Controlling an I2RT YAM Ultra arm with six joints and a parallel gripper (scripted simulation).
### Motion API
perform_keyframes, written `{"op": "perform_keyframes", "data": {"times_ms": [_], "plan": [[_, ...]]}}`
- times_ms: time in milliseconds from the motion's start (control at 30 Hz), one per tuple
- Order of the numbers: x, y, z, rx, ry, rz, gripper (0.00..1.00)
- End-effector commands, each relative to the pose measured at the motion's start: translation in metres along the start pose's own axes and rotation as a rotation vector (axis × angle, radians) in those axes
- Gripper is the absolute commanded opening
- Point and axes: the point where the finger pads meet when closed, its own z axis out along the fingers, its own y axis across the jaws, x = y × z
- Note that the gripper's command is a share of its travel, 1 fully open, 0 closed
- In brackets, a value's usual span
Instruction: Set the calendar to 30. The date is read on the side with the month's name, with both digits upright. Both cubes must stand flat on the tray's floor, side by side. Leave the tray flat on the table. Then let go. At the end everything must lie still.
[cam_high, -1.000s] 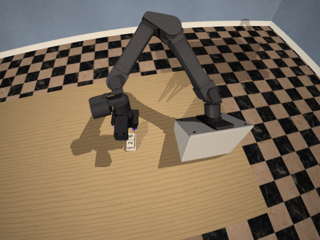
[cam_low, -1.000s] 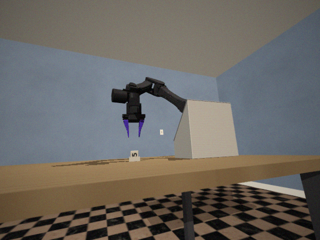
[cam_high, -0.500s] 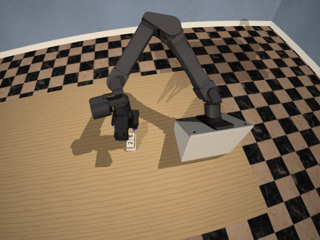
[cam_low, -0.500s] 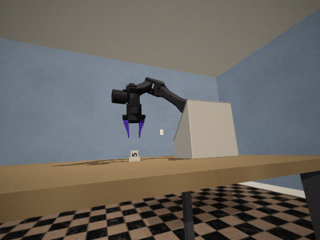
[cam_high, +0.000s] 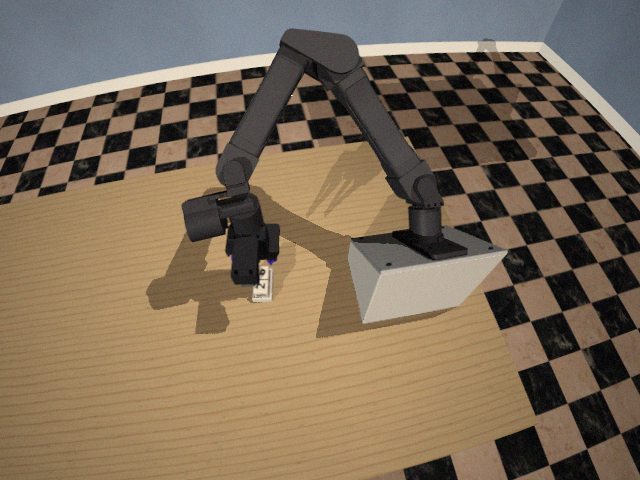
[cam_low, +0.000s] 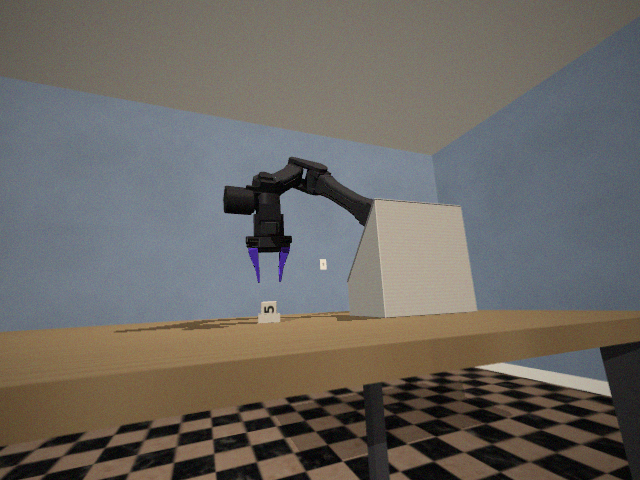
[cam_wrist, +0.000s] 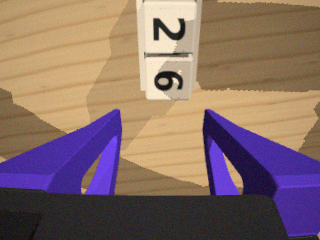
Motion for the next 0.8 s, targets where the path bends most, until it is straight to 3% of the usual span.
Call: {"op": "perform_keyframes", "data": {"times_ms": [0, 767], "plan": [[-0.001, -0.005, -0.001, 0.022, -0.005, 0.0, 0.47], [-0.001, -0.006, 0.029, 0.022, -0.004, 0.0, 0.47]]}}
